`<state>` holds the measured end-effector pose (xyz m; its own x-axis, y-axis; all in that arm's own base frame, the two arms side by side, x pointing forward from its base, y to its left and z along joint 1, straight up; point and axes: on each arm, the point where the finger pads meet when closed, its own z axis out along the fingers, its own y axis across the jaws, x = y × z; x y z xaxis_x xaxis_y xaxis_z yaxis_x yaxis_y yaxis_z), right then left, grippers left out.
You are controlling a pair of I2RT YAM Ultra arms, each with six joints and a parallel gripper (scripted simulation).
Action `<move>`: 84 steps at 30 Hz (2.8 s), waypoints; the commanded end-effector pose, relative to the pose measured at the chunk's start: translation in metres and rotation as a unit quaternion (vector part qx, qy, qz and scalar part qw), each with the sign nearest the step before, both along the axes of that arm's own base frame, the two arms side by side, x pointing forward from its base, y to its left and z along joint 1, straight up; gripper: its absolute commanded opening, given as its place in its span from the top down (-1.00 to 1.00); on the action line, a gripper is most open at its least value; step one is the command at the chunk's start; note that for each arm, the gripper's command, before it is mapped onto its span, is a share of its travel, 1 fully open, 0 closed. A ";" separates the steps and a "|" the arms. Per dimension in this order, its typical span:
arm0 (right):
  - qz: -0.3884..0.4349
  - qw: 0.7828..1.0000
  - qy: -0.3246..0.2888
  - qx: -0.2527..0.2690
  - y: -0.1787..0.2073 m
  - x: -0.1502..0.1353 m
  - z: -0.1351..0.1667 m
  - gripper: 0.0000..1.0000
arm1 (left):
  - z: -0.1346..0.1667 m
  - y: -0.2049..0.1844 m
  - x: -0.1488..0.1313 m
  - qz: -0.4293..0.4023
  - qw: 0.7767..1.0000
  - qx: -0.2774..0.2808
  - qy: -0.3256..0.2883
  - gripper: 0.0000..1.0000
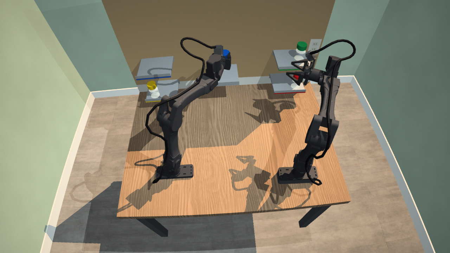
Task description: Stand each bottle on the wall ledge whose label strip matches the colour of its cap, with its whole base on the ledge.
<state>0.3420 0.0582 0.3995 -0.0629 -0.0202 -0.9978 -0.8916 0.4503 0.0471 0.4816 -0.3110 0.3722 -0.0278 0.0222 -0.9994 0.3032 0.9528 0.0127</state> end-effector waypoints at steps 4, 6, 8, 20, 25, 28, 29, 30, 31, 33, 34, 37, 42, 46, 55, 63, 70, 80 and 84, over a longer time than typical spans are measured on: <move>0.005 1.000 -0.007 -0.002 0.000 -0.002 0.008 -0.77 | 0.065 0.007 -0.031 -0.008 0.997 -0.052 -0.060 0.02; 0.005 1.000 -0.007 -0.002 0.000 -0.002 0.008 -0.77 | 0.065 0.010 -0.039 -0.008 0.997 -0.053 -0.060 0.02; 0.005 1.000 -0.007 -0.002 0.000 -0.002 0.008 -0.77 | 0.065 0.012 -0.048 -0.009 0.997 -0.054 -0.060 0.02; 0.005 1.000 -0.007 -0.002 0.000 -0.002 0.008 -0.77 | 0.060 0.027 -0.092 -0.012 0.997 -0.053 -0.055 0.02; 0.005 1.000 -0.007 -0.002 0.000 -0.002 0.008 -0.77 | 0.060 0.032 -0.108 -0.014 0.997 -0.055 -0.055 0.02; 0.005 1.000 -0.007 -0.002 0.000 -0.002 0.008 -0.77 | 0.053 0.035 -0.113 -0.010 0.998 -0.049 -0.049 0.02; 0.005 1.000 -0.007 -0.002 0.000 -0.002 0.008 -0.77 | 0.050 0.036 -0.114 -0.009 0.998 -0.046 -0.046 0.02; 0.005 1.000 -0.007 -0.002 0.000 -0.002 0.008 -0.77 | 0.047 0.036 -0.115 -0.007 0.998 -0.043 -0.043 0.02; 0.005 1.000 -0.007 -0.002 0.000 -0.002 0.008 -0.77 | 0.044 0.037 -0.116 -0.005 0.998 -0.039 -0.040 0.02; 0.005 1.000 -0.007 -0.002 0.000 -0.002 0.008 -0.77 | 0.041 0.038 -0.116 -0.003 0.999 -0.036 -0.037 0.02; 0.005 1.000 -0.007 -0.002 0.000 -0.002 0.008 -0.77 | 0.041 0.038 -0.116 -0.003 0.999 -0.036 -0.037 0.02; 0.005 1.000 -0.007 -0.002 0.000 -0.002 0.008 -0.77 | 0.027 0.041 -0.116 0.006 0.999 -0.021 -0.024 0.02; 0.005 1.000 -0.007 -0.002 0.000 -0.002 0.008 -0.77 | 0.026 0.042 -0.116 0.010 1.000 -0.019 -0.023 0.02; 0.005 1.000 -0.007 -0.002 0.000 -0.002 0.008 -0.77 | 0.026 0.042 -0.116 0.010 1.000 -0.019 -0.023 0.02; 0.005 1.000 -0.007 -0.002 0.000 -0.002 0.008 -0.77 | 0.023 0.044 -0.114 0.012 1.000 -0.005 -0.011 0.02; 0.005 1.000 -0.007 -0.002 0.000 -0.002 0.008 -0.77 | 0.049 0.061 -0.116 -0.049 0.999 0.004 0.003 0.02; 0.005 1.000 -0.007 -0.002 0.000 -0.002 0.008 -0.77 | 0.057 0.122 -0.113 -0.076 0.997 0.001 0.001 0.02; 0.005 1.000 -0.007 -0.002 0.000 -0.002 0.008 -0.77 | 0.067 0.207 -0.100 -0.100 0.995 0.009 -0.013 0.02; 0.005 1.000 -0.007 -0.002 0.000 -0.002 0.008 -0.77 | 0.065 0.241 -0.090 -0.090 0.996 0.012 -0.010 0.02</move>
